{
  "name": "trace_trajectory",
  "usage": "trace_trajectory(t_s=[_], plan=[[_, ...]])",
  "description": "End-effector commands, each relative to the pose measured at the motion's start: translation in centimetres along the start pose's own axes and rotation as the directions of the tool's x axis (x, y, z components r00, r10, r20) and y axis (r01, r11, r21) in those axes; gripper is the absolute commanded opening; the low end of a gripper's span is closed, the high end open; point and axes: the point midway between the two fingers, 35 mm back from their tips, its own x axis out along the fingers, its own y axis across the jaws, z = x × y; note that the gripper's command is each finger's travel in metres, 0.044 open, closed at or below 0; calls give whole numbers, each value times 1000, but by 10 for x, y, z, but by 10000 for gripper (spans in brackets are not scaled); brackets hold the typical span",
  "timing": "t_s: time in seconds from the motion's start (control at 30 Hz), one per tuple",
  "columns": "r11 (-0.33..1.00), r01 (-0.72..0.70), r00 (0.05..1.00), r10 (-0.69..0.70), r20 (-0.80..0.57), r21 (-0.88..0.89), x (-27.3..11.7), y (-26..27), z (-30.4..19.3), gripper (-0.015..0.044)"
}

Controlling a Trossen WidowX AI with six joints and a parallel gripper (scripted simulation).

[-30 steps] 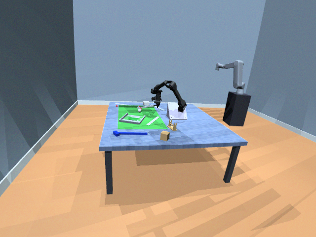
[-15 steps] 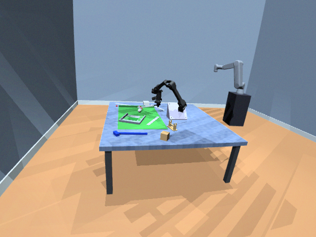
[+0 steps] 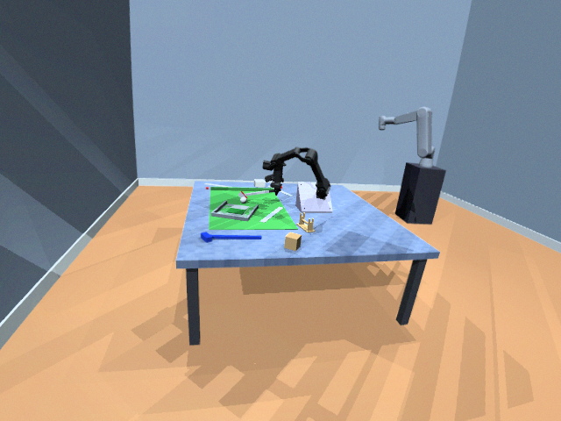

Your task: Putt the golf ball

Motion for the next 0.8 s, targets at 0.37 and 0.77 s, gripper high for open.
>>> trace_trajectory(t_s=[0.37, 0.77], plan=[[1000, -5, 1000, 5, 4, 20, -47, 10, -2, 0], [1000, -9, 1000, 9, -7, 28, -51, 9, -4, 0]])
